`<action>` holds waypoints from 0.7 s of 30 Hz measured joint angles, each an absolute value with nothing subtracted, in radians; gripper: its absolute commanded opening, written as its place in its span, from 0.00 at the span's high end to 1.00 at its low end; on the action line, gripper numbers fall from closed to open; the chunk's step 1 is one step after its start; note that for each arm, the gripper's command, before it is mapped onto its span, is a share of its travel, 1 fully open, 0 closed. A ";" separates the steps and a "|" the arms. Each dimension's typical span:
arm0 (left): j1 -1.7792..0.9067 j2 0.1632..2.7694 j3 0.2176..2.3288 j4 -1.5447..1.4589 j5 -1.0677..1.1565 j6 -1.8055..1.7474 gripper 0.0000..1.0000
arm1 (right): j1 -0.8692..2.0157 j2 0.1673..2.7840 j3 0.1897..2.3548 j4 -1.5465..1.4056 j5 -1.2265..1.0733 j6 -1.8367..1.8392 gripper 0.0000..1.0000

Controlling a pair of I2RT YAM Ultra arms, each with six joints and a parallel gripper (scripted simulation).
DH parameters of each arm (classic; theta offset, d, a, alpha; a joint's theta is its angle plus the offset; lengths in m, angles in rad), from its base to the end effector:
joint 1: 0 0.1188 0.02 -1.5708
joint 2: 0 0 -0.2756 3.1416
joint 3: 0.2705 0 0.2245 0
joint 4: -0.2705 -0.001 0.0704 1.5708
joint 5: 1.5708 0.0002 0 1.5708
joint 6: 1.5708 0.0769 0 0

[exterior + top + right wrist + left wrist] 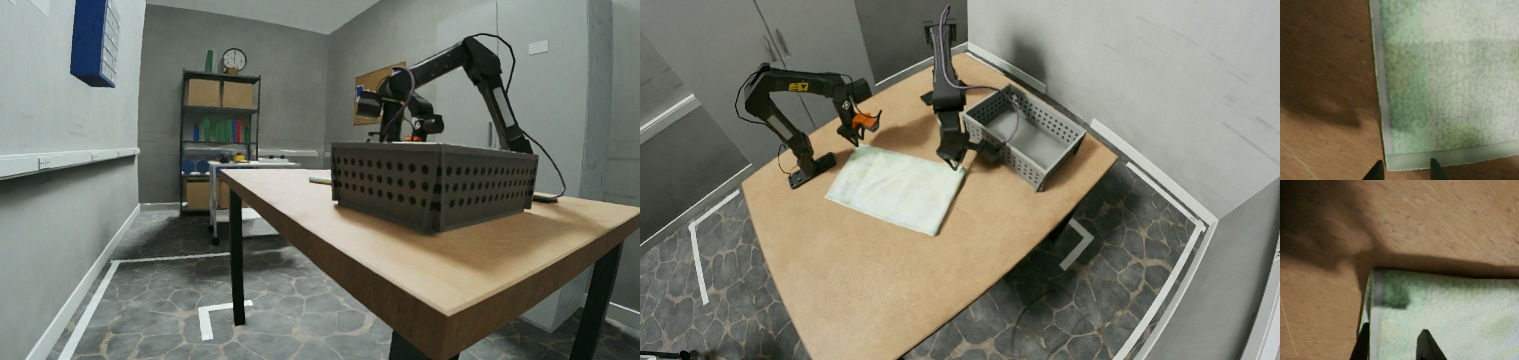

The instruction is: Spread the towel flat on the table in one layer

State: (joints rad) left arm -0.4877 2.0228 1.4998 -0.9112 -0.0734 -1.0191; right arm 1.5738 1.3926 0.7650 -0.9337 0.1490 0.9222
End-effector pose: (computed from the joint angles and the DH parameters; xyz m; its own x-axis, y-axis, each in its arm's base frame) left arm 0.3367 -0.1711 0.1649 -0.8492 -0.5110 -0.1332 -0.5050 0.8596 -0.0779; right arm 0.0099 0.1827 0.1651 -0.7863 -0.6053 -0.1240 -0.5998 0.7960 -0.0821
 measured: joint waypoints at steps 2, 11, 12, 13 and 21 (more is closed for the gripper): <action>-0.488 2.034 1.492 -0.902 -0.073 -1.019 0.66 | 1.574 1.406 0.756 -0.922 0.149 0.923 0.66; -0.484 2.065 1.452 -0.820 -0.073 -1.016 0.66 | 1.574 1.456 0.703 -0.818 0.149 0.923 0.66; -0.485 2.065 1.452 -0.817 -0.073 -1.016 0.66 | 1.574 1.456 0.703 -0.817 0.150 0.923 0.66; -0.485 2.064 1.452 -0.814 -0.073 -1.017 0.66 | 1.574 1.456 0.703 -0.817 0.150 0.923 0.66; -0.488 2.064 1.448 -0.795 -0.074 -1.018 0.66 | 1.574 1.456 0.702 -0.815 0.150 0.923 0.66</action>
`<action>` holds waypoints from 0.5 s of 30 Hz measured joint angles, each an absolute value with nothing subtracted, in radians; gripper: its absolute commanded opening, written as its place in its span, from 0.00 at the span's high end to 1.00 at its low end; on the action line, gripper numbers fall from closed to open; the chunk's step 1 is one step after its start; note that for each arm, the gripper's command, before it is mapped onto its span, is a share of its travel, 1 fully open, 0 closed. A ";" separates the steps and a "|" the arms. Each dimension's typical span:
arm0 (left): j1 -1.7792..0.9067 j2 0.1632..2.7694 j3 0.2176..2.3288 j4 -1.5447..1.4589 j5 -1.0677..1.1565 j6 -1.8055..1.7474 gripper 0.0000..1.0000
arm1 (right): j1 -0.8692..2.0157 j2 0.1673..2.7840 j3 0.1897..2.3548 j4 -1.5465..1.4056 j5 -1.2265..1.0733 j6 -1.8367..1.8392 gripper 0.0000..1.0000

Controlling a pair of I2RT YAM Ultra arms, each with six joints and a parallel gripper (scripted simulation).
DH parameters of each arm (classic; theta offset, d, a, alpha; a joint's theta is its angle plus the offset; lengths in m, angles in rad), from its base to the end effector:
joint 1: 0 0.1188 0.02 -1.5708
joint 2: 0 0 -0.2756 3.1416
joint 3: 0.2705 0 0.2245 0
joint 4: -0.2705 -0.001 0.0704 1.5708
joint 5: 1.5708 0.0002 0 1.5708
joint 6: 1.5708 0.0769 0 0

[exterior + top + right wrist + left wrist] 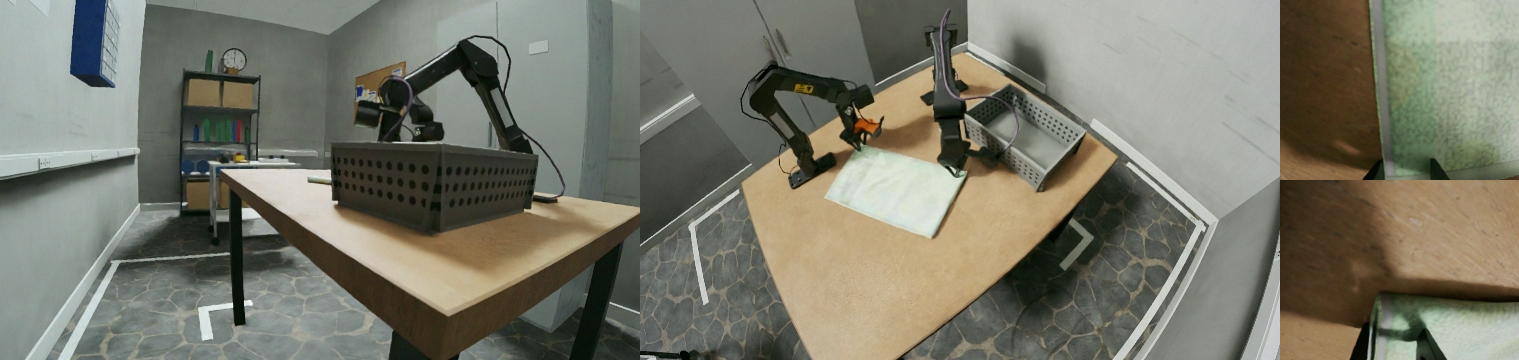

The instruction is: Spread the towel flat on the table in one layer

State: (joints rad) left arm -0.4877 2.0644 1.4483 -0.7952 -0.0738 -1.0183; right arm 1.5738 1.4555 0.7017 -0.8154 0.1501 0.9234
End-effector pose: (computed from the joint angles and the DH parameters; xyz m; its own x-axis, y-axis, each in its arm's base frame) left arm 0.3432 -0.1745 0.1402 -0.8467 -0.5118 -0.1453 -0.5026 0.8591 -0.0970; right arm 0.0099 0.1871 0.1418 -0.7869 -0.6053 -0.1202 -0.5987 0.7960 -0.0889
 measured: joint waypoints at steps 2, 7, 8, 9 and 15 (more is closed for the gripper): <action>-0.488 2.065 1.448 -0.790 -0.074 -1.018 0.66 | 1.574 1.456 0.702 -0.815 0.150 0.923 0.66; -0.488 2.065 1.448 -0.788 -0.074 -1.018 0.73 | 1.574 1.456 0.702 -0.815 0.150 0.923 0.66; -0.488 2.065 1.448 -0.787 -0.074 -1.018 0.73 | 1.574 1.456 0.702 -0.815 0.150 0.923 0.66; -0.488 2.064 1.448 -0.784 -0.074 -1.018 0.73 | 1.574 1.456 0.702 -0.815 0.150 0.923 0.66; -0.493 2.064 1.448 -0.780 -0.078 -1.023 0.89 | 1.574 1.456 0.701 -0.799 0.153 0.923 0.85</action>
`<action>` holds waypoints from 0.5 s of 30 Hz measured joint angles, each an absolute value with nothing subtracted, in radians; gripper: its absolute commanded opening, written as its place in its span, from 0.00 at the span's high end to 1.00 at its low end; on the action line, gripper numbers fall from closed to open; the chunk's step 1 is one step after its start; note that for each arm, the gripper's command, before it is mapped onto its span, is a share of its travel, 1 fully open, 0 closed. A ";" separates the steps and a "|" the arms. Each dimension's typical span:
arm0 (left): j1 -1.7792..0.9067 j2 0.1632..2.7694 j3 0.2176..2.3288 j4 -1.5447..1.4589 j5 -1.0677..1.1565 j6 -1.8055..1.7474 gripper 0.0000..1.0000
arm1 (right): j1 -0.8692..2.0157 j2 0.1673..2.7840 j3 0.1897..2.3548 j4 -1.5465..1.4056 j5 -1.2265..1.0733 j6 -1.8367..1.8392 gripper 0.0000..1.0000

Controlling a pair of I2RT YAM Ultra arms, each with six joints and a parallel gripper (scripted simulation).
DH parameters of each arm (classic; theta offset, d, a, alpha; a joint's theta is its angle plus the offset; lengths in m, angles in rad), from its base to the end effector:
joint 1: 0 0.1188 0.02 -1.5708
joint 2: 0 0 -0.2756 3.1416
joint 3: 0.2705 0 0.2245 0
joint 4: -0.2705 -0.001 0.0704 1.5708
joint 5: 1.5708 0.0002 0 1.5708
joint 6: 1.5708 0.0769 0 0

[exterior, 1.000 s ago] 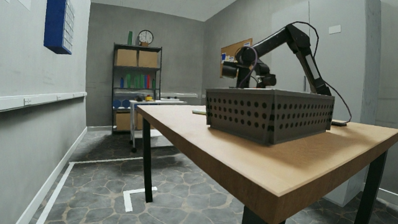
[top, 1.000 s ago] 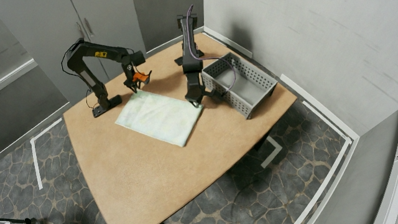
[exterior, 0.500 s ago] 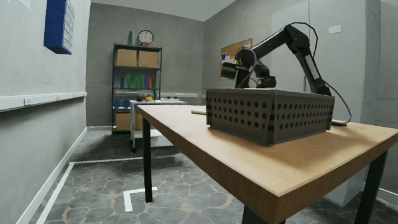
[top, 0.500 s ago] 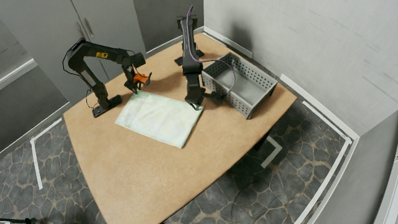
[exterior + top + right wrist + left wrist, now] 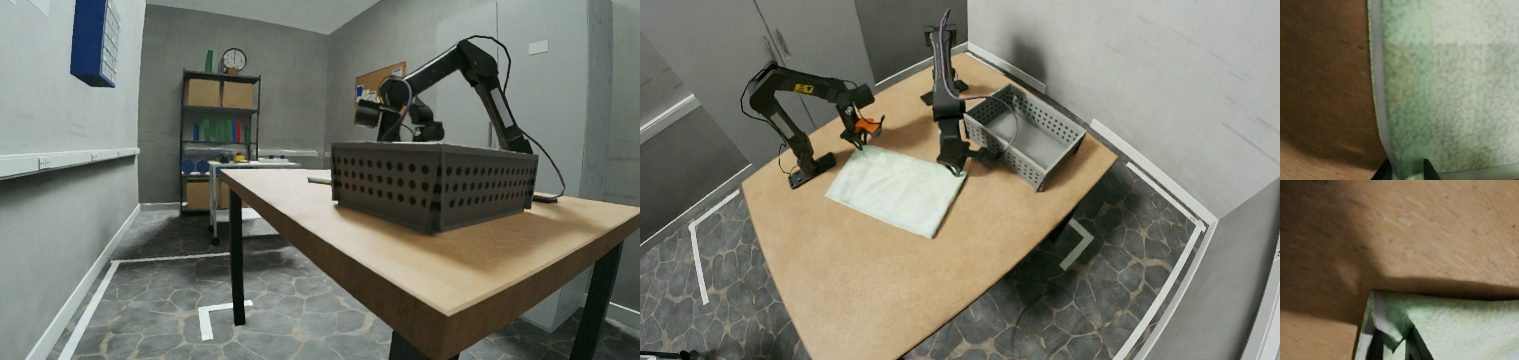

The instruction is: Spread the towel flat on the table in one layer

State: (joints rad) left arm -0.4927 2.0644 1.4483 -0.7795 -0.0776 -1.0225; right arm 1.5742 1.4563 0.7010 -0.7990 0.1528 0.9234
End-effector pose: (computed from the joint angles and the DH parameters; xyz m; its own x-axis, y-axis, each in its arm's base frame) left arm 0.3445 -0.1770 0.1406 -0.8445 -0.5123 -0.1560 -0.5008 0.8587 -0.1090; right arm 0.0101 0.1894 0.1416 -0.7863 -0.6037 -0.1313 -0.5988 0.7970 -0.0786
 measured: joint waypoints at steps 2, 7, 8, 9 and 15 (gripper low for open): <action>-0.493 2.064 1.448 -0.778 -0.078 -1.024 0.89 | 1.571 1.453 0.698 -0.797 0.158 0.918 0.85; -0.497 2.072 1.462 -0.781 -0.080 -1.028 0.99 | 1.553 1.442 0.690 -0.784 0.154 0.901 1.00; -0.497 2.075 1.465 -0.785 -0.080 -1.028 0.99 | 1.548 1.441 0.690 -0.783 0.152 0.897 1.00; -0.497 2.076 1.467 -0.786 -0.080 -1.028 1.00 | 1.544 1.442 0.690 -0.781 0.152 0.893 1.00; -0.496 2.076 1.468 -0.789 -0.080 -1.026 1.00 | 1.537 1.441 0.690 -0.777 0.151 0.884 1.00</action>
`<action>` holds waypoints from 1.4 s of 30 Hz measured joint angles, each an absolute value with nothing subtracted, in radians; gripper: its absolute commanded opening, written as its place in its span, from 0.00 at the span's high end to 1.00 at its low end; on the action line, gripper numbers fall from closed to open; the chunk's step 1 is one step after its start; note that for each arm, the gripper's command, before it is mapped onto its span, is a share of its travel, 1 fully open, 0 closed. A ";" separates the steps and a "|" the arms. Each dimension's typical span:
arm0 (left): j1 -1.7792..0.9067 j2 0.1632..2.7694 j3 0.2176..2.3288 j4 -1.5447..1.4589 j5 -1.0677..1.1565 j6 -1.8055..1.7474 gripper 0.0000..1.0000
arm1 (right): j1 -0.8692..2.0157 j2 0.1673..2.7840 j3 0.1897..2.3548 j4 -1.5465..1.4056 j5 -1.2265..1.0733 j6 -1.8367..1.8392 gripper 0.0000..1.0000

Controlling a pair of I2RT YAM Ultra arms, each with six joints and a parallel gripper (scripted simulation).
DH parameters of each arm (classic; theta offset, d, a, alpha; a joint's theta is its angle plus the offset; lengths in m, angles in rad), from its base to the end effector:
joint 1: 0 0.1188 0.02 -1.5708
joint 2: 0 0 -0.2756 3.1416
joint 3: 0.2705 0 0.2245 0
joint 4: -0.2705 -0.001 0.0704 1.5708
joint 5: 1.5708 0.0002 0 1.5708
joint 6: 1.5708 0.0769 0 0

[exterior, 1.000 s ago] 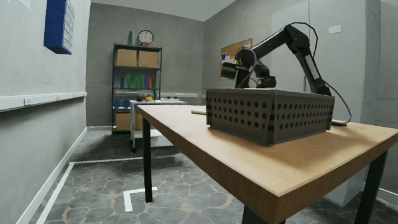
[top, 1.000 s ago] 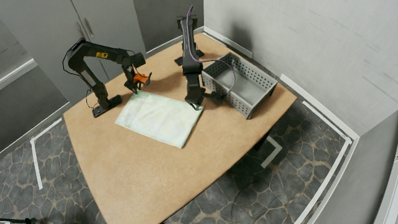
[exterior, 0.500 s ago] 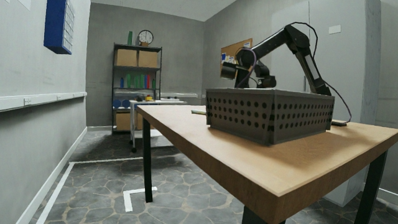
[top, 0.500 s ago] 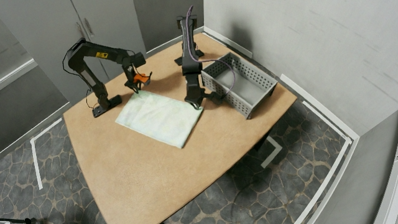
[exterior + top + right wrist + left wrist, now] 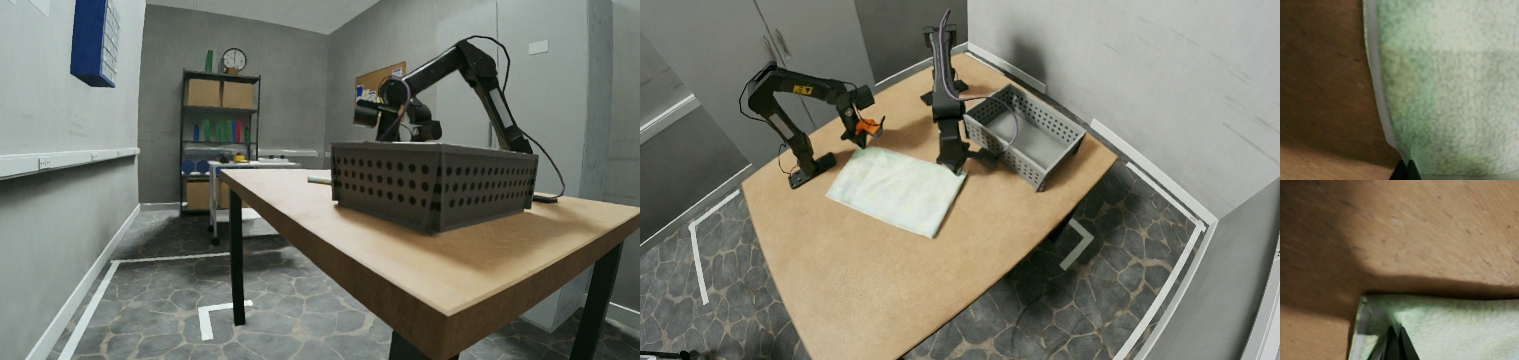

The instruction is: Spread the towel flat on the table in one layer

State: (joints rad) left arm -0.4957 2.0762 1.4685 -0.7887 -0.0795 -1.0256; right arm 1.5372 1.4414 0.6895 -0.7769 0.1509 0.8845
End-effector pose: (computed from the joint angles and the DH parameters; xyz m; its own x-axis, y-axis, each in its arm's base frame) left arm 0.3470 -0.1795 0.1408 -0.8443 -0.5124 -0.1568 -0.5011 0.8587 -0.1078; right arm 0.0169 0.1889 0.1418 -0.7855 -0.6022 -0.1428 -0.6000 0.7975 -0.0627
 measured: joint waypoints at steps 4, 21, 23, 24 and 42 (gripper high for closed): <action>-0.495 2.076 1.468 -0.789 -0.080 -1.024 1.00 | 1.537 1.441 0.690 -0.777 0.151 0.884 1.00; -0.496 2.041 1.529 -0.943 -0.091 -1.025 1.00 | 1.514 1.420 0.756 -0.843 0.128 0.860 1.00; -0.496 2.042 1.529 -0.947 -0.091 -1.025 1.00 | 1.514 1.420 0.756 -0.843 0.128 0.860 1.00; -0.496 2.042 1.529 -0.948 -0.091 -1.025 1.00 | 1.514 1.420 0.756 -0.844 0.128 0.860 1.00; -0.513 2.065 1.562 -0.957 -0.101 -1.006 1.00 | 1.490 1.354 0.751 -0.879 0.127 0.817 1.00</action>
